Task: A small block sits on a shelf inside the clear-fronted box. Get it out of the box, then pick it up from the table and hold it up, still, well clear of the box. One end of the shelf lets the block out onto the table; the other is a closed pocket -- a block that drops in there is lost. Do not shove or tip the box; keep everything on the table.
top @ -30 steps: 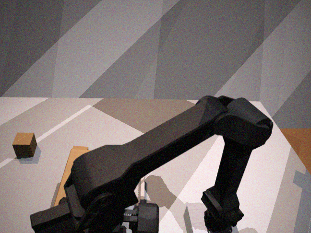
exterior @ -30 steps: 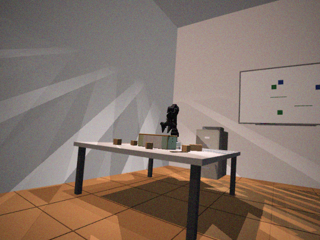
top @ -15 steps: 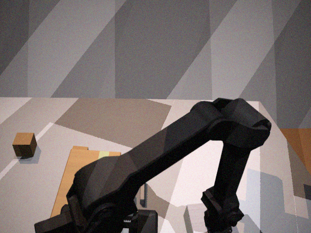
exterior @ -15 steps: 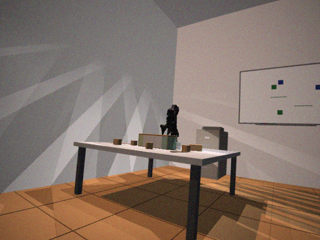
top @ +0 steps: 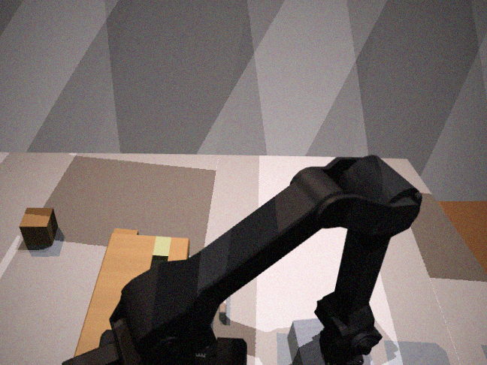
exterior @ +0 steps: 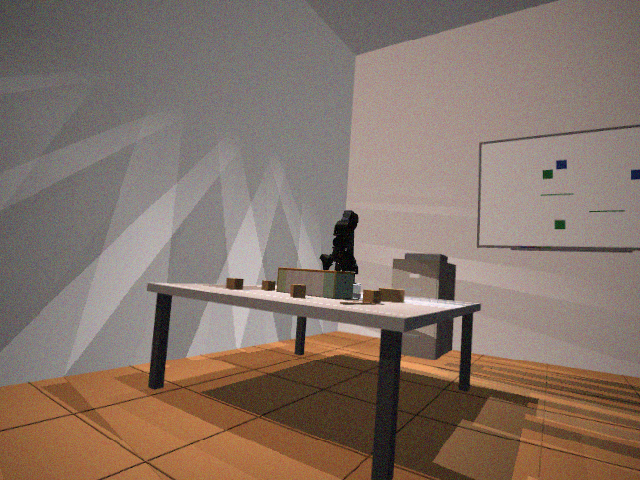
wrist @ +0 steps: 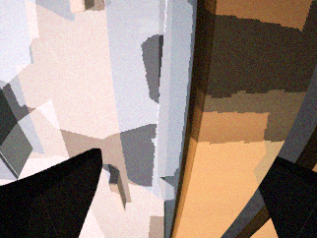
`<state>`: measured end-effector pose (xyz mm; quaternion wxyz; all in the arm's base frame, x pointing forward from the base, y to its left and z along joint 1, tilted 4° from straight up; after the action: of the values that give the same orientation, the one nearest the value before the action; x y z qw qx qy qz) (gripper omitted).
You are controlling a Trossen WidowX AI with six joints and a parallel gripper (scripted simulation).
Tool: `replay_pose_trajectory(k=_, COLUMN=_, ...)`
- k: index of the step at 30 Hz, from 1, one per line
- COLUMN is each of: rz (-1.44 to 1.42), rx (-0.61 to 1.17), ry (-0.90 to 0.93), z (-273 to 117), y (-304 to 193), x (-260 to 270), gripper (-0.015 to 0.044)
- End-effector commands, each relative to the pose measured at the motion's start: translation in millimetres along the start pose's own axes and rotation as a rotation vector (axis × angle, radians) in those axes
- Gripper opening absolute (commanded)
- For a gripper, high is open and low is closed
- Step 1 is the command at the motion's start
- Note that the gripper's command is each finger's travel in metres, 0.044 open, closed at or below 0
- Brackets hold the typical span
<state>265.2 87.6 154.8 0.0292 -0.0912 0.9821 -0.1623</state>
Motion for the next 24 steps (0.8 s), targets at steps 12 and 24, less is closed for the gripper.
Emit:
replay_pose_trajectory(k=12, rz=-0.004, rx=0.000, ry=0.000, z=14, y=6, x=2, gripper=0.0400)
replay_pose_trajectory(k=24, rz=-0.005, rx=0.002, ry=0.002, z=23, y=-15, x=7, gripper=0.0400)
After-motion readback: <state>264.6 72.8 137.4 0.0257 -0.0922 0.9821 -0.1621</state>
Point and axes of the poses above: the point midway between the two fingers, 35 mm back from their tips, its own z axis out along the fingers, its own x axis across the jaws, y = z × x, the point moved 6 cm from there along -z, back along the fingers, and after that the axes turned 13 degrees about -z, right-handed, at the moved point
